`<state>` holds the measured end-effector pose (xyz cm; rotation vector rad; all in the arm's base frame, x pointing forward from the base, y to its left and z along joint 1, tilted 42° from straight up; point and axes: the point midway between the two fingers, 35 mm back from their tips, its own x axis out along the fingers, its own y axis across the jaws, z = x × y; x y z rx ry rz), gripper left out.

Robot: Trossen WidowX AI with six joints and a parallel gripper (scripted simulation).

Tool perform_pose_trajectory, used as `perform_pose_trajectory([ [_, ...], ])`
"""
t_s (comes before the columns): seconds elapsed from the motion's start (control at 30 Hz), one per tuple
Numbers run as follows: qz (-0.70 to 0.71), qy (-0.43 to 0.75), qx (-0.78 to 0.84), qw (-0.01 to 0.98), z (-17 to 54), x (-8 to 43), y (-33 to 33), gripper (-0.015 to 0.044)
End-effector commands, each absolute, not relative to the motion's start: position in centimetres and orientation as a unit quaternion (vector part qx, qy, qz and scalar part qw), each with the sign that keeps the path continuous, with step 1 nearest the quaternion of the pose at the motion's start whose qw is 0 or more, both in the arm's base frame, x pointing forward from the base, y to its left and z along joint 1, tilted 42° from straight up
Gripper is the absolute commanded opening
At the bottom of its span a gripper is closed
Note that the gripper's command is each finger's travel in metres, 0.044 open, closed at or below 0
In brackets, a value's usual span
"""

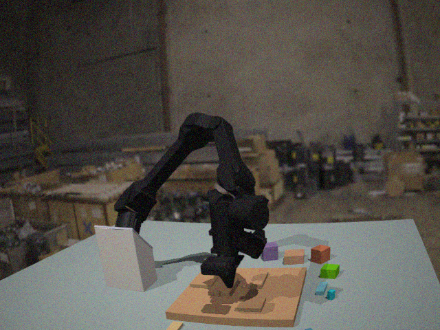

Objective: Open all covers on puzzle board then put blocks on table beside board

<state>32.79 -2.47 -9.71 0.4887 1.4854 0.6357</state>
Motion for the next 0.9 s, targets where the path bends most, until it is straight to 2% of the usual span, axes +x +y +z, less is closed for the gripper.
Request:
perform_pose_trajectory([
  [0.0,0.281,0.658,0.219,0.663,-10.1,32.7,-2.0,0.0],
  [0.87,0.282,0.658,0.22,0.663,-12.0,32.6,-0.2,0.0],
])
